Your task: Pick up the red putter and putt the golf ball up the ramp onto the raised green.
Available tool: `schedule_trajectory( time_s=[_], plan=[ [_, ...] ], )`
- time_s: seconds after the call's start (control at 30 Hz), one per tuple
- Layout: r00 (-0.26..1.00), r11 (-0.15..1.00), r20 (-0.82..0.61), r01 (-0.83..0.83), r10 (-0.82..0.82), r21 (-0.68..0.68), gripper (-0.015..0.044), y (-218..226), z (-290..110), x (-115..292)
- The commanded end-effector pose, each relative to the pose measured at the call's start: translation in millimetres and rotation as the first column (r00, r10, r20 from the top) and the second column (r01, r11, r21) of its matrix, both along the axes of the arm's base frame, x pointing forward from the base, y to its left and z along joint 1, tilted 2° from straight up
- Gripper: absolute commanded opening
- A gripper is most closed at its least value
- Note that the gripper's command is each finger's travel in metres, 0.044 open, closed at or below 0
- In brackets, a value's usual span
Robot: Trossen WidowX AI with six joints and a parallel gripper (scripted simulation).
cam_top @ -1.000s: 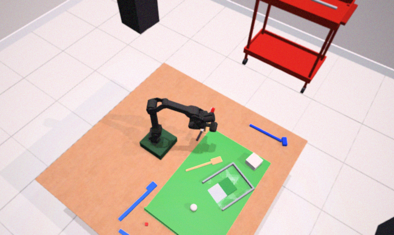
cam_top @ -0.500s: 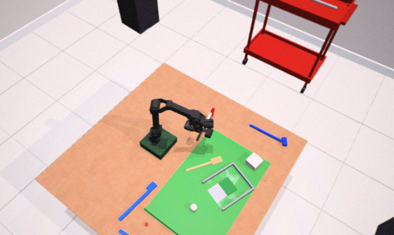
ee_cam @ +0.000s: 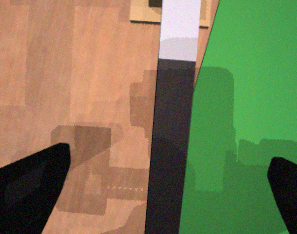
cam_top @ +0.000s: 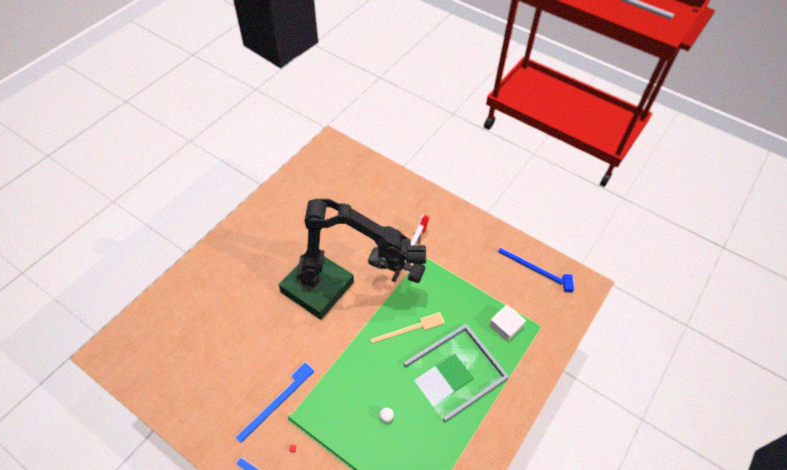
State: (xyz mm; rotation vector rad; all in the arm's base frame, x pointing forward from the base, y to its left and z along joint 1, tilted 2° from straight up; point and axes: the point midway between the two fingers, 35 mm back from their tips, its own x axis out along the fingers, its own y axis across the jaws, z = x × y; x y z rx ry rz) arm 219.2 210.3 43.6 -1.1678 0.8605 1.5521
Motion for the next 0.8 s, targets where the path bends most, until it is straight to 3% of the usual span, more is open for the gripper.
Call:
schedule_trajectory(
  time_s=[0.0, 0.7, 0.77],
  plan=[
    [1.0, 1.0, -0.008, 0.003, -0.003, 0.002, 0.044, 0, -8, -2],
    [1.0, 1.0, -0.008, 0.003, -0.003, 0.001, 0.044, 1, -31, -2],
    [1.0, 1.0, -0.002, 0.0, 0.0, -0.001, 0.0387, 1, -28, 0]
  ],
)
